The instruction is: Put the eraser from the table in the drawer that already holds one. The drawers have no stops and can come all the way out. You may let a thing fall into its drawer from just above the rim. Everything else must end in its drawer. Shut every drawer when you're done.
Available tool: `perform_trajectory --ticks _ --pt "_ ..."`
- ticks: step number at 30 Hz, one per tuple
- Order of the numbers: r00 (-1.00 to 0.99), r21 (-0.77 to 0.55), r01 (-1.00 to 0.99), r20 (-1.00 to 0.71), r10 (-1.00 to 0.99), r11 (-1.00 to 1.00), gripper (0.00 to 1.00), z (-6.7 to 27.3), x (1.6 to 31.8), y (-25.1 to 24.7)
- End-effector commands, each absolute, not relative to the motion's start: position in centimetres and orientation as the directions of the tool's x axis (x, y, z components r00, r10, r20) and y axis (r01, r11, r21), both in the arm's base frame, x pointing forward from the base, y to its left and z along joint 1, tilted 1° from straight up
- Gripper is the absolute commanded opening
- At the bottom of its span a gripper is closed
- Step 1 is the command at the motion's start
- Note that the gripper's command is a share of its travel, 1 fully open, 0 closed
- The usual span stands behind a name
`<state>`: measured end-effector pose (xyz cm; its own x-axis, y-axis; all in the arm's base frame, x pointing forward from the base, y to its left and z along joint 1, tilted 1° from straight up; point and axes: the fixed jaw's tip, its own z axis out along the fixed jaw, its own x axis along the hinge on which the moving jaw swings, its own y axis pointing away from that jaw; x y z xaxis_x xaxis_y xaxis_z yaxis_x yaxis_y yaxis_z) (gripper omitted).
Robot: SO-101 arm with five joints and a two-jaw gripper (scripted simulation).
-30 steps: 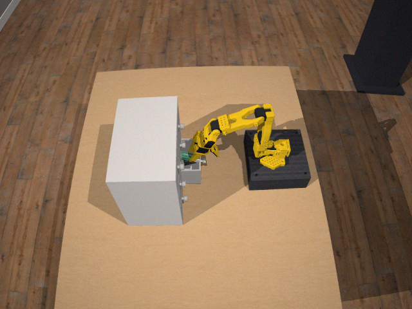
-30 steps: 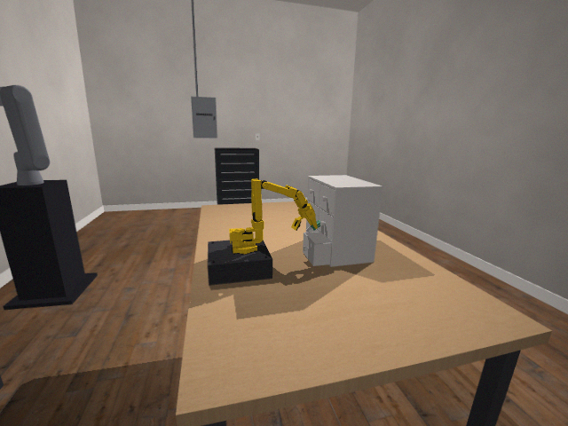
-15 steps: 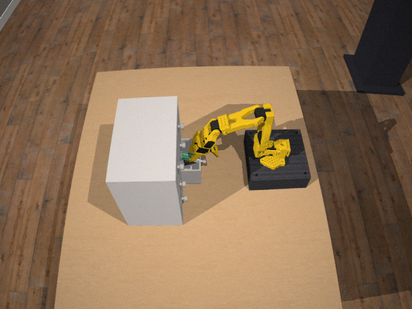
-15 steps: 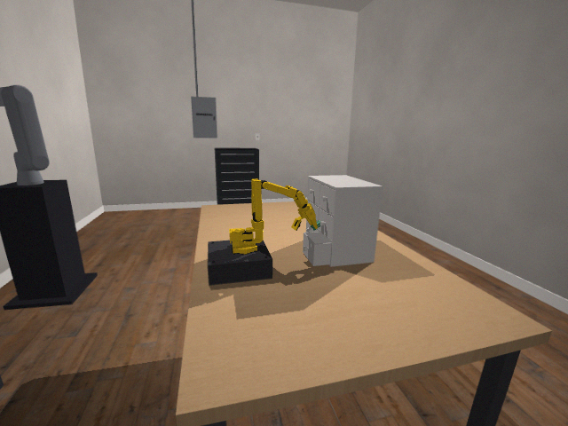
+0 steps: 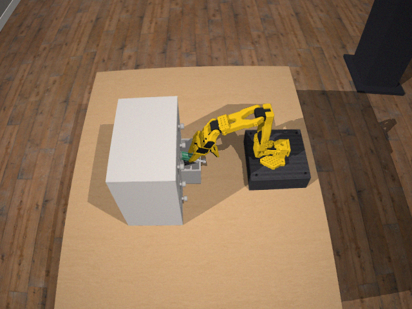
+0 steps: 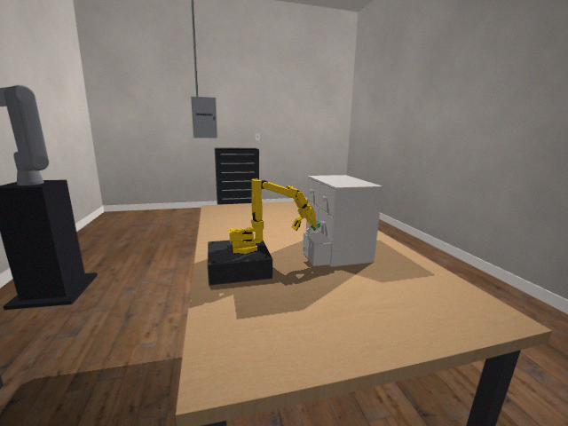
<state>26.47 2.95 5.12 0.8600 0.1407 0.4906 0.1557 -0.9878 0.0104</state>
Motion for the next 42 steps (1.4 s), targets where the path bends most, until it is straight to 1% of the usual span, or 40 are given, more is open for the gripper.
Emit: perform_trajectory --ticks 1,8,14,25,30,42 --pt "0.856 0.004 0.167 0.495 0.147 -0.986 0.00 5.2 26.8 3.5" --pt "0.856 0.004 0.167 0.495 0.147 -0.986 0.00 5.2 26.8 3.5" --pt "0.857 0.004 0.162 0.495 0.143 -0.987 0.00 3.5 26.7 3.4" --pt "0.857 0.004 0.162 0.495 0.143 -0.987 0.00 3.5 26.7 3.4" --pt "0.858 0.004 0.157 0.495 0.139 -0.988 0.00 2.2 26.6 3.2" --pt "0.858 0.004 0.157 0.495 0.139 -0.988 0.00 2.2 26.6 3.2"
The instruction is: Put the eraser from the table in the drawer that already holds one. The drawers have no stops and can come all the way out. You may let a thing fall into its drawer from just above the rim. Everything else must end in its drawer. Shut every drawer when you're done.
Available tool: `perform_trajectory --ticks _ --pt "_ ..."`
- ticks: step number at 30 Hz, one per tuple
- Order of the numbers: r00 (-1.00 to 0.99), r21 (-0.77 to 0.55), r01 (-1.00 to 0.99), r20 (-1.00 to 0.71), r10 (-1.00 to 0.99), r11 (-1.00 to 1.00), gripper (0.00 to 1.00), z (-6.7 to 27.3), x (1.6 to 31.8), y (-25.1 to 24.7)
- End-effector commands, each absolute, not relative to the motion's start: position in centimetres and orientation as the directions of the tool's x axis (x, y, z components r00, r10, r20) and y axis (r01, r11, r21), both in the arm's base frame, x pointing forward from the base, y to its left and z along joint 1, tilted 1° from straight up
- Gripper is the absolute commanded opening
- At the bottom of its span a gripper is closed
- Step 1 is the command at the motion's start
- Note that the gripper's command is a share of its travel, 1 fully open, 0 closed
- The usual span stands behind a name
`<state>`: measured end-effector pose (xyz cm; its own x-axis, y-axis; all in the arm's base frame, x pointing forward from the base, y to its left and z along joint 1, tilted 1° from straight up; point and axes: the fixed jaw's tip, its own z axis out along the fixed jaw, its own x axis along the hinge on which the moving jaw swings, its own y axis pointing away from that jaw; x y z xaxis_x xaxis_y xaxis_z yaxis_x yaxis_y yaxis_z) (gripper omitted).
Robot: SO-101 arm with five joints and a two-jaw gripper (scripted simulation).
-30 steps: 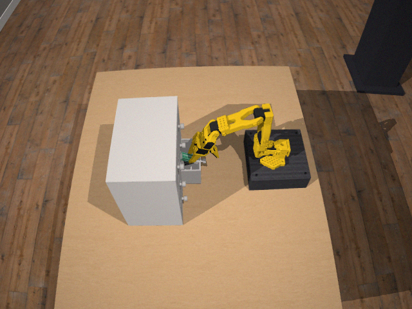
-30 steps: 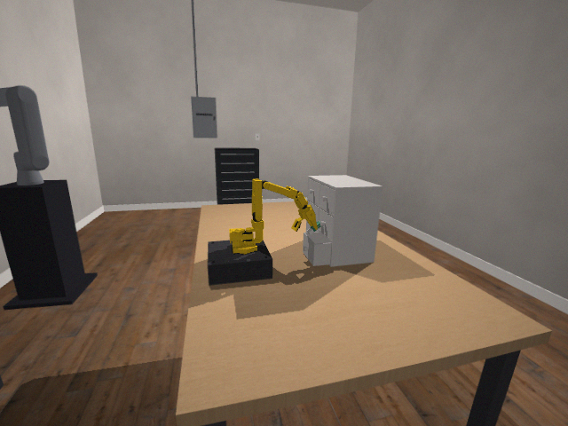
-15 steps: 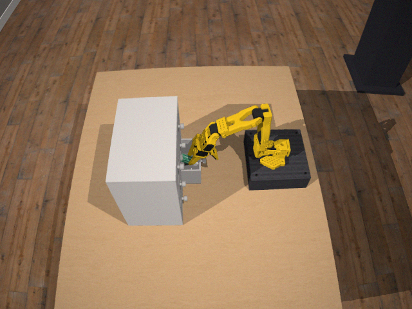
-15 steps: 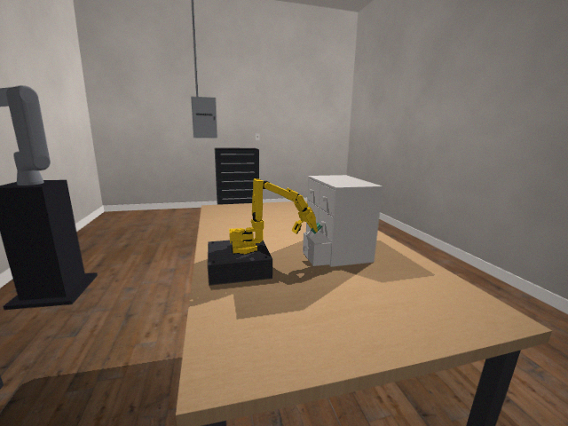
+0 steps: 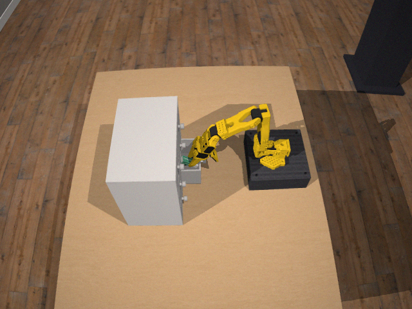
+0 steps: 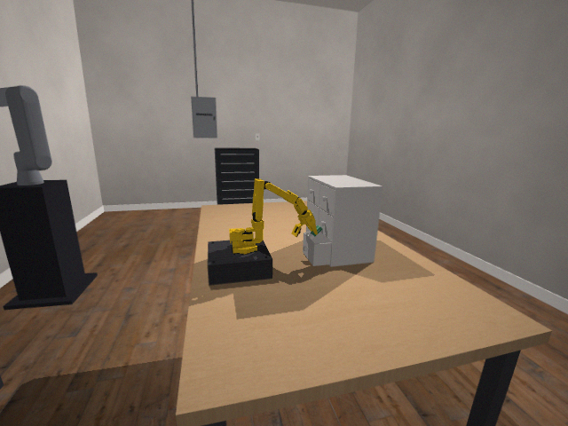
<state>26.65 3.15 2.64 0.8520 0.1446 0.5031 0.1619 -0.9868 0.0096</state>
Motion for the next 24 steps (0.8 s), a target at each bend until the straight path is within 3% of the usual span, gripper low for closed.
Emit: perform_trajectory --ticks 1,24 --pt "0.858 0.004 0.157 0.495 0.138 -0.988 0.00 1.89 26.51 3.19" --pt "0.858 0.004 0.157 0.495 0.139 -0.988 0.00 1.67 26.45 3.20"
